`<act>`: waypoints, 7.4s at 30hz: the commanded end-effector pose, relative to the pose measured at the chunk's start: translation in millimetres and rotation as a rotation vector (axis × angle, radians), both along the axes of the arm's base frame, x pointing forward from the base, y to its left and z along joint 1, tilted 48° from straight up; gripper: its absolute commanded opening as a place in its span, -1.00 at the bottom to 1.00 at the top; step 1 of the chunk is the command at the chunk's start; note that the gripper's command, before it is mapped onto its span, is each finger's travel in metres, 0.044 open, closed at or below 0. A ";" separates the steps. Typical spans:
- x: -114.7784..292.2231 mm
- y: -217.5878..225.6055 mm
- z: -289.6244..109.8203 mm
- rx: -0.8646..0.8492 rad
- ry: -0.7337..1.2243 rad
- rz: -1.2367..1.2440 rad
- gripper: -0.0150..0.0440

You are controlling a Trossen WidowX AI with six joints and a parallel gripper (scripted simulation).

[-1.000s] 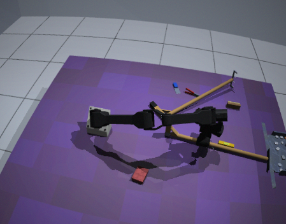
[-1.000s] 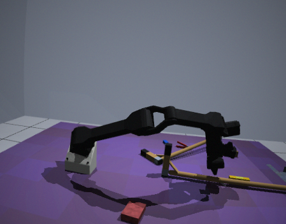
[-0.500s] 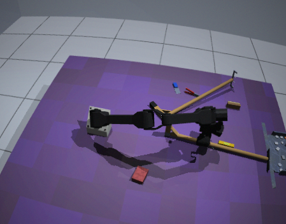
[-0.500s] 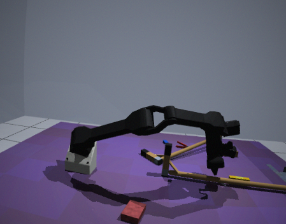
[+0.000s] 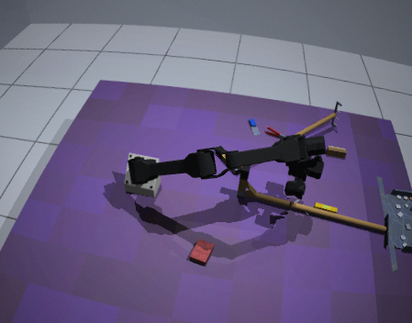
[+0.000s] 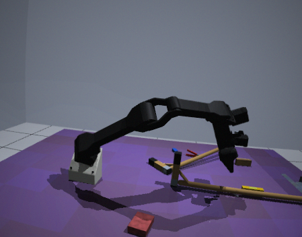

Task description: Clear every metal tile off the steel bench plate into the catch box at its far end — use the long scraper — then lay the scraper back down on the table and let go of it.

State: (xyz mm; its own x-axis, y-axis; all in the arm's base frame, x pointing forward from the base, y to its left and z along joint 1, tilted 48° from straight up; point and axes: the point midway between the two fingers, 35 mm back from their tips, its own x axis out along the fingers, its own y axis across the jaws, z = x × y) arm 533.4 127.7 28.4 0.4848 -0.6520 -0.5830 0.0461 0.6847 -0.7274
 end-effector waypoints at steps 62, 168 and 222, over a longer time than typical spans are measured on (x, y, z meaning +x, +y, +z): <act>-177.6 169.3 129.7 -0.030 -0.387 0.526 1.00; -195.4 185.1 133.8 0.012 -0.402 0.587 1.00; -24.5 51.7 28.6 -0.018 -0.072 0.132 1.00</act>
State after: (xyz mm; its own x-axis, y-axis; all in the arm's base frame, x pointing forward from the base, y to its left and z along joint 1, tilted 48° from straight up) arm 500.5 193.2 65.4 0.6392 -0.5717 -0.5144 -0.0004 0.6686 -0.7436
